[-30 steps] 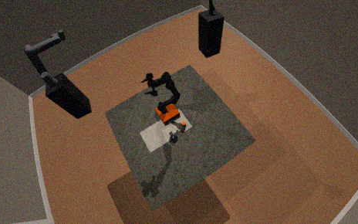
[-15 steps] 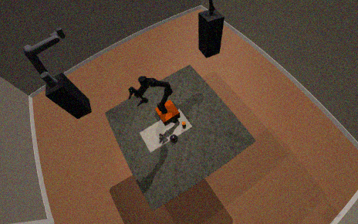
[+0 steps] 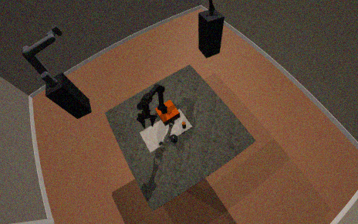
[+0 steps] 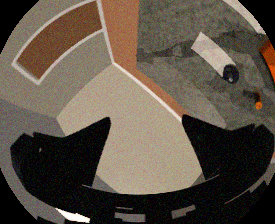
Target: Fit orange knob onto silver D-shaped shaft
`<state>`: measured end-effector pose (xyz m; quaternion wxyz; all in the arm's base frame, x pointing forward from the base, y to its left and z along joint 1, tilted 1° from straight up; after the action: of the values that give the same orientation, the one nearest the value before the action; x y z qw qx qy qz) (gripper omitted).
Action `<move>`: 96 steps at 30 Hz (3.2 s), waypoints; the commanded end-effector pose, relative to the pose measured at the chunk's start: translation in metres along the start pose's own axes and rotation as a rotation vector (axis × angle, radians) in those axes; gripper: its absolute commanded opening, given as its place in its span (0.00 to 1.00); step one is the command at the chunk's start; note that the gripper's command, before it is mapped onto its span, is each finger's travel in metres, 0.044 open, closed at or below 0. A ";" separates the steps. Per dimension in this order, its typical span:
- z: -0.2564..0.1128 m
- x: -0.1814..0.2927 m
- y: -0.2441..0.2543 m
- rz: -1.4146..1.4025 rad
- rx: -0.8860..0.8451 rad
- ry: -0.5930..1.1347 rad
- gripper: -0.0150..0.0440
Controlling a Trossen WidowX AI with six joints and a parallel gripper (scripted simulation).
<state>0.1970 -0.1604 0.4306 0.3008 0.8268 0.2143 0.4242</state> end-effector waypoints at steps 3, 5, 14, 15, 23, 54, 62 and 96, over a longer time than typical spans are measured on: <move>0.051 0.020 -0.051 -0.171 0.244 0.017 1.00; 0.068 0.029 -0.076 -0.248 0.344 0.025 1.00; 0.103 0.065 -0.211 -0.683 0.762 0.070 1.00; 0.102 0.067 -0.226 -0.737 0.803 0.075 1.00; 0.074 0.066 -0.343 -1.220 1.088 0.120 1.00; 0.092 0.023 -0.425 -1.451 1.183 0.138 1.00; 0.099 0.016 -0.434 -1.451 1.183 0.138 1.00; 0.116 -0.009 -0.460 -1.452 1.183 0.138 0.69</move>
<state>0.2428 0.1324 0.0600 0.0075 0.4843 0.8749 0.0045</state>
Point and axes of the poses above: the point midway between the two fingers, 35 mm back from their tips, its own z axis out along the fingers, its own y axis across the jaws, x = y × z, the point moved 7 cm from there along -z, back along the fingers, and after that the axes turned 5 degrees about z, right-handed, at the moved point
